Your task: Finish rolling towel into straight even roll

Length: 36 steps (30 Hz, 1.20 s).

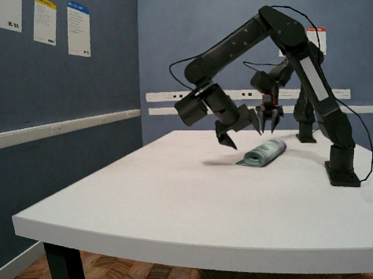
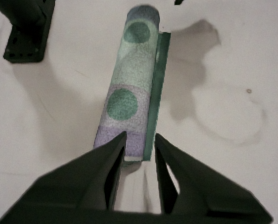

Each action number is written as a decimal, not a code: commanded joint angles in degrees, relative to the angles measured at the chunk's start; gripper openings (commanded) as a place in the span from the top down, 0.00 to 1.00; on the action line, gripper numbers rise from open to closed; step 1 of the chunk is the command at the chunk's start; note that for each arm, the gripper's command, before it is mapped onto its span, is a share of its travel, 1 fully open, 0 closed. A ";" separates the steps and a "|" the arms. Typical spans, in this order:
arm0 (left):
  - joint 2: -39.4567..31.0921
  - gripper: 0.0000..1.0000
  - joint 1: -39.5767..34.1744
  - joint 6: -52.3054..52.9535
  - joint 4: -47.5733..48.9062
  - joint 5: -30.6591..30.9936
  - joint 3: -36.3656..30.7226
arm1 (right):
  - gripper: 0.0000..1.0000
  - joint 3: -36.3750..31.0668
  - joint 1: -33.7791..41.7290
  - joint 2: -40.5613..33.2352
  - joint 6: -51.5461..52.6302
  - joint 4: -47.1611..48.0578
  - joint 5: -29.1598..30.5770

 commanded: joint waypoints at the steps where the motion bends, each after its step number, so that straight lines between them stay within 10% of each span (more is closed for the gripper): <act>1: -0.94 0.15 0.16 -0.22 -0.70 0.08 1.52 | 0.68 1.82 0.24 -1.64 0.20 -0.75 0.10; 36: -0.94 0.15 0.16 -0.22 -0.70 0.08 1.52 | 0.68 -2.89 -0.16 1.28 0.04 6.73 0.05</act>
